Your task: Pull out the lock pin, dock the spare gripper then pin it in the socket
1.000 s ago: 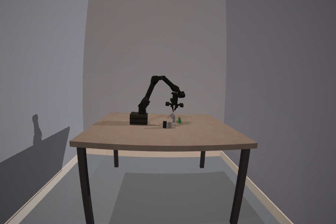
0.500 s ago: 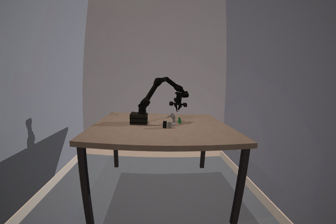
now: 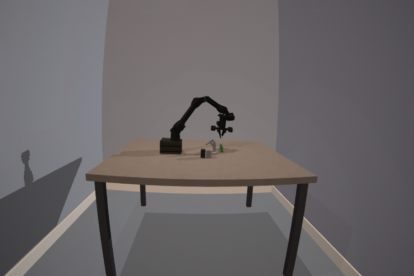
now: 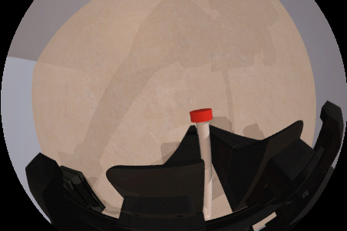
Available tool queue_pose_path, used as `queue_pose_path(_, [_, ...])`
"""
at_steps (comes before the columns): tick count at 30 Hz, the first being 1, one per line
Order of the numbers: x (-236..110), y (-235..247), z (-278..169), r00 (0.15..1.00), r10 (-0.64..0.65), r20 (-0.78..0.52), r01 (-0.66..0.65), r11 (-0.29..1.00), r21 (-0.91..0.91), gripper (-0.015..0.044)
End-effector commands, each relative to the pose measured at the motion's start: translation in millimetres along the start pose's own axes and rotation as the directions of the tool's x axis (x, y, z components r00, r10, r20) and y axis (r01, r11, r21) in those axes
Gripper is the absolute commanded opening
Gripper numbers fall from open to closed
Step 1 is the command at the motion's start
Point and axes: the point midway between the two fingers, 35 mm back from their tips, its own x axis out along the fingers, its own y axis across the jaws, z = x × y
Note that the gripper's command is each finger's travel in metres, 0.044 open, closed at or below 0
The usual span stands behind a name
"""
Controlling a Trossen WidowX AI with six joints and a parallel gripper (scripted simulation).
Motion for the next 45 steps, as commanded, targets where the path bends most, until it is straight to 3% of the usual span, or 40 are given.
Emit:
queue_pose_path(1, [8, 0, -2, 1.0, 0.003, -0.002, -0.003, 1.0, 0.004, 0.0])
queue_pose_path(45, [64, -3, -16, 1.0, -0.023, 0.012, 0.023, 1.0, -0.004, 0.0])
